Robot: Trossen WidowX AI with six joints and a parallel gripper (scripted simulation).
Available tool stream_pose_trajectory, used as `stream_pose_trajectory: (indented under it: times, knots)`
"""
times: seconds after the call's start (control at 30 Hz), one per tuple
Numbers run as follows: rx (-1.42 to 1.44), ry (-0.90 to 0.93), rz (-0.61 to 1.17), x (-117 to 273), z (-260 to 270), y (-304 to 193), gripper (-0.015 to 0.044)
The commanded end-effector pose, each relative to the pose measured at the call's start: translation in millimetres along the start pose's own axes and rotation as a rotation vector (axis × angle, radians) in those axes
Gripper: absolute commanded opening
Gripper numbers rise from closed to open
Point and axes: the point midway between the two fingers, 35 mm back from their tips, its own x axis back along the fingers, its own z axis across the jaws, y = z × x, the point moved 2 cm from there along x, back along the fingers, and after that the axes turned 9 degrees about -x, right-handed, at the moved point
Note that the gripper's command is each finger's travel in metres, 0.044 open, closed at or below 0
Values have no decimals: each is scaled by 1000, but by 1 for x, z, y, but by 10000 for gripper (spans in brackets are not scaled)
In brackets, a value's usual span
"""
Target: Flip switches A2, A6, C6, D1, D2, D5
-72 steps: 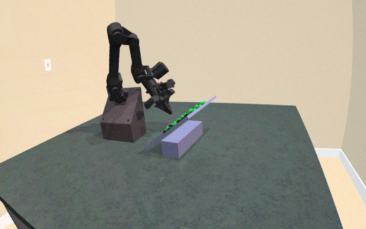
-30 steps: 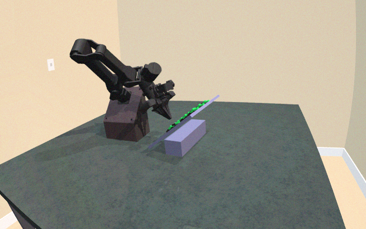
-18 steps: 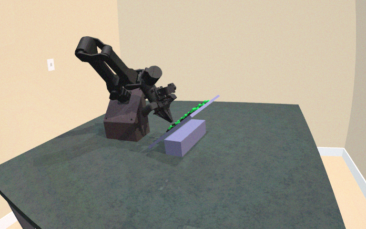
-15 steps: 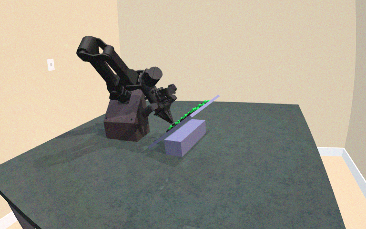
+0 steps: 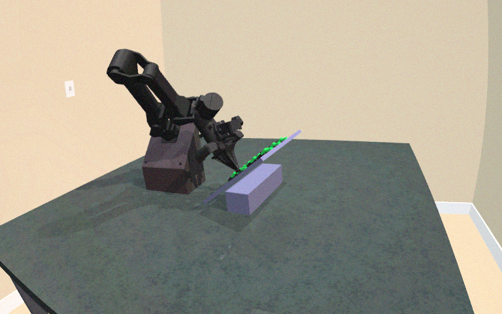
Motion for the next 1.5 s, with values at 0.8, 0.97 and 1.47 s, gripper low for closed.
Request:
stream_pose_trajectory:
  times: [0.8, 0.97, 1.47]
  knots:
    - [3, 2, -4, -2, 0, 1, 0]
    - [3, 2, -4, -3, 0, 1, 0]
    - [4, 2, -4, -5, 0, 1, 0]
